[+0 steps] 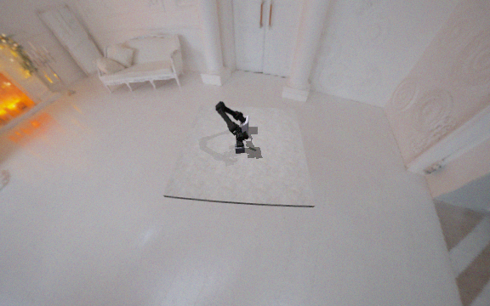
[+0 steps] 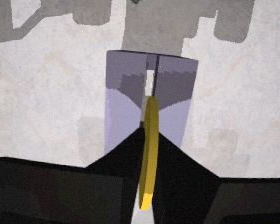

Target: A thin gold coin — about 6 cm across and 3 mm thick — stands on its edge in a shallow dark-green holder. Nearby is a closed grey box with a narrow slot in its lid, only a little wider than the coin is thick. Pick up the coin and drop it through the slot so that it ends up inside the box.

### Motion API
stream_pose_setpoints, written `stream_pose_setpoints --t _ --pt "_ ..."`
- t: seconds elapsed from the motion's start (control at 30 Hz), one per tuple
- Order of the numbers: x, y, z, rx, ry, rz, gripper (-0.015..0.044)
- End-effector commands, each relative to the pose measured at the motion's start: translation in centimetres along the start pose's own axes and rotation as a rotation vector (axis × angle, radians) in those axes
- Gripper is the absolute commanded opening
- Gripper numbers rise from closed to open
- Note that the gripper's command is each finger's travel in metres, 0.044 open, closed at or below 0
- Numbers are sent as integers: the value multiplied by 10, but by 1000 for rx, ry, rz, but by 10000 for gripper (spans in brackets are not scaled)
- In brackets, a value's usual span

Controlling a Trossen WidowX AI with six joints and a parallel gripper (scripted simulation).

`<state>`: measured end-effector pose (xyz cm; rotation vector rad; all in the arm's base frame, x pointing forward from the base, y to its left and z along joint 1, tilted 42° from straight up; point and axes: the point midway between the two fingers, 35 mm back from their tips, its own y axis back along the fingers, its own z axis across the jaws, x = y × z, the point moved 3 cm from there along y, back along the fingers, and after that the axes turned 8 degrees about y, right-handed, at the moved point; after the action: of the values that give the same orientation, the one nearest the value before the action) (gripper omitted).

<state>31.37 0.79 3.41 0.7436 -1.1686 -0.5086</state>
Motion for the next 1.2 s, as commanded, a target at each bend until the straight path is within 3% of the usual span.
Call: stream_pose_setpoints --t 0.0,0.47,0.67,0.97,1.17 --pt "0 -3 1 -2 5 3 0" --pt "0 -10 0 -2 4 3 0" --pt "0 -8 0 -1 0 0 157" --pt "0 -8 0 -1 0 0 161" --pt "0 10 0 -1 1 0 318"
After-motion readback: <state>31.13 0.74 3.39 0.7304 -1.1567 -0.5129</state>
